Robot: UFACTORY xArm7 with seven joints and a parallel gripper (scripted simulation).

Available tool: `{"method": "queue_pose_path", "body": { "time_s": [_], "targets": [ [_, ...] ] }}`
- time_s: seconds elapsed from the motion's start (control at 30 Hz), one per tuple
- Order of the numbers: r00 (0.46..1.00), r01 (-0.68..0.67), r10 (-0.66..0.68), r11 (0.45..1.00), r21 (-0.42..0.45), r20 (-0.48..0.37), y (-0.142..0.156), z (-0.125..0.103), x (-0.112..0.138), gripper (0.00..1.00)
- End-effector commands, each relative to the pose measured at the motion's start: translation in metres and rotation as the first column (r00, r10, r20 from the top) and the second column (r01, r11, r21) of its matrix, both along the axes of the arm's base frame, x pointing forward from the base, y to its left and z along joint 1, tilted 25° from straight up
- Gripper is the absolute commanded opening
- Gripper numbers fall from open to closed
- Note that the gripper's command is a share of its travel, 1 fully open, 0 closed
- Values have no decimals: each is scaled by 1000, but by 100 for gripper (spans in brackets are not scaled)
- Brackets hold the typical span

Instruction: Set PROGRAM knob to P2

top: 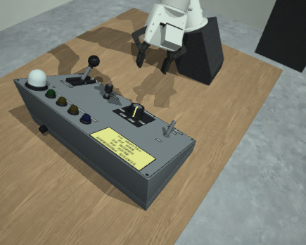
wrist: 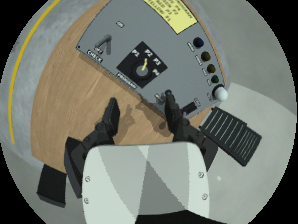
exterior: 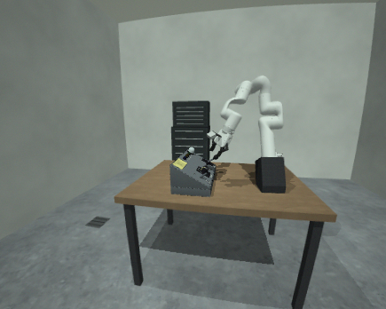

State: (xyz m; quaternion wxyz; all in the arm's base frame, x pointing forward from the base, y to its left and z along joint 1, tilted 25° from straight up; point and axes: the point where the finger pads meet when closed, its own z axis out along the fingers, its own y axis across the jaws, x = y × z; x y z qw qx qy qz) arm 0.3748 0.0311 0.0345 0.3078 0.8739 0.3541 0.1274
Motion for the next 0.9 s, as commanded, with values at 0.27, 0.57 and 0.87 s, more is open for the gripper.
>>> {"method": "queue_pose_path", "body": {
  "time_s": [0.27,0.57,0.87],
  "targets": [
    [1000,7,-7,1000,-10,-6,1,5,1,100],
    [1000,7,-7,1000,-10,-6,1,5,1,100],
    [1000,7,-7,1000,-10,-6,1,5,1,100]
  ]
}}
